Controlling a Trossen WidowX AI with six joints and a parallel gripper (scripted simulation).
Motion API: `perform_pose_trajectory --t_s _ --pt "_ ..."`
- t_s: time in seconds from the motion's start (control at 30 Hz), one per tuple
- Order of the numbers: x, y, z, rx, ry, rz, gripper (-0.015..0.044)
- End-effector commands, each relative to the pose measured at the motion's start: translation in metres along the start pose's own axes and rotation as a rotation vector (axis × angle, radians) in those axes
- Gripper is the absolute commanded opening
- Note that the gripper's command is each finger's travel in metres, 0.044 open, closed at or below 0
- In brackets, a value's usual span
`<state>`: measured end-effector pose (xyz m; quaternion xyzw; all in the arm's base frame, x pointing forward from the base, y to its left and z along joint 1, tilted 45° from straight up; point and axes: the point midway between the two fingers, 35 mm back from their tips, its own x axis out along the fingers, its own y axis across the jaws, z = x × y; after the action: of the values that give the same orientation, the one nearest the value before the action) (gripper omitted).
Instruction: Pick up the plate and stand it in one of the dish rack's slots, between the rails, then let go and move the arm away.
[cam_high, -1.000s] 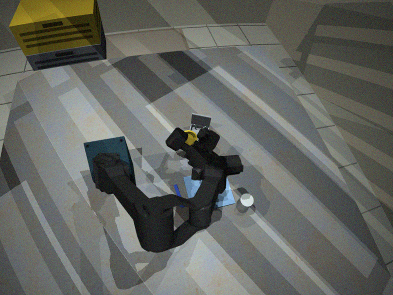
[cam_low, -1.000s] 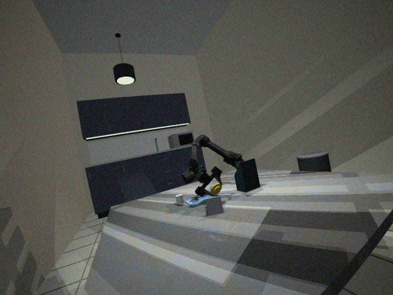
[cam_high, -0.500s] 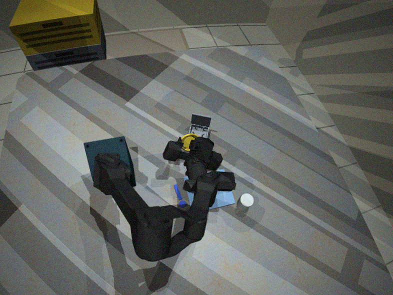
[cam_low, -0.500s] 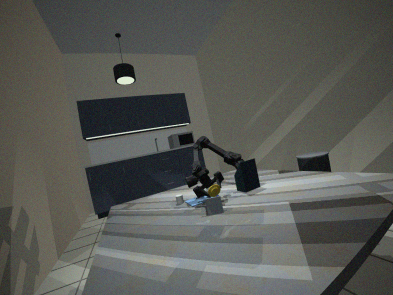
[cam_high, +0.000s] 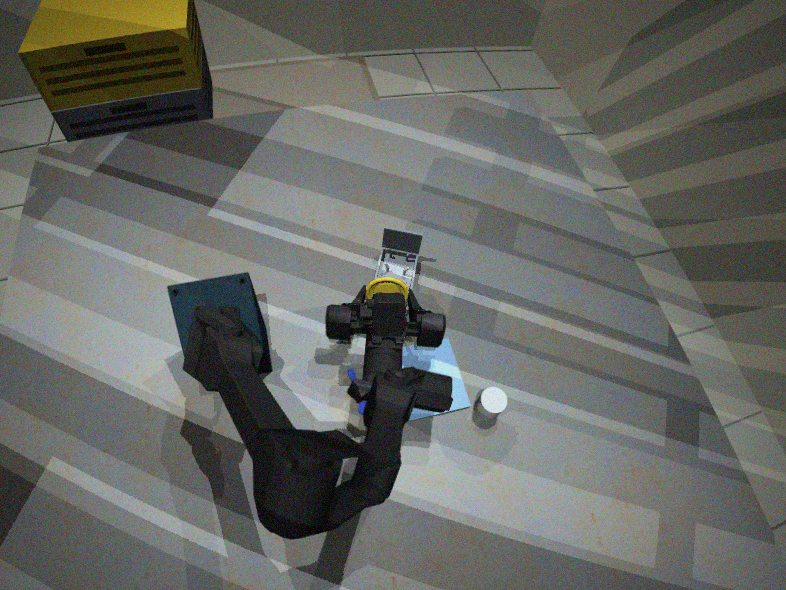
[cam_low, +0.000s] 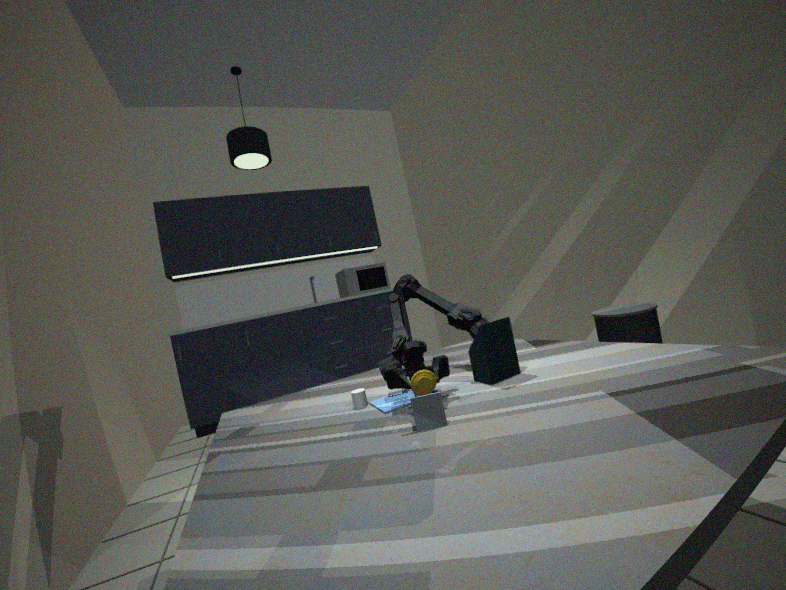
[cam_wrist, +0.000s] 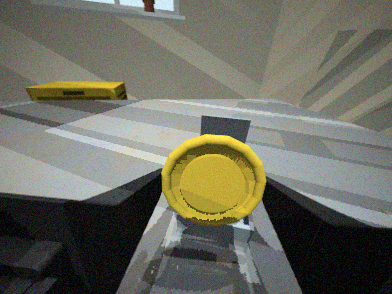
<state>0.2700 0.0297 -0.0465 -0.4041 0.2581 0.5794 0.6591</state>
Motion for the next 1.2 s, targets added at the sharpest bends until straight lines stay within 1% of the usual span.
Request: perform_pose_trajectory --t_s 0.0,0.2,0.5,0.7,0.87,1.0,1.17 --pt "-0.003 0.001 -0.001 -0.087 -0.035 -0.044 0.0000" --pt "-0.010 -0.001 -0.004 -0.225 -0.065 -0.123 0.0000" --pt "-0.010 -0.001 -0.004 -0.229 -0.066 -0.125 0.0000" --pt "0.004 -0.004 -0.001 -0.223 -0.059 -0.122 0.0000" --pt "0.005 -0.004 -0.001 -0.223 -0.059 -0.123 0.0000" --pt "0.016 -0.006 0.002 -0.231 -0.061 -0.127 0.0000" --pt "0.017 -0.006 0.002 -0.231 -0.061 -0.127 0.0000"
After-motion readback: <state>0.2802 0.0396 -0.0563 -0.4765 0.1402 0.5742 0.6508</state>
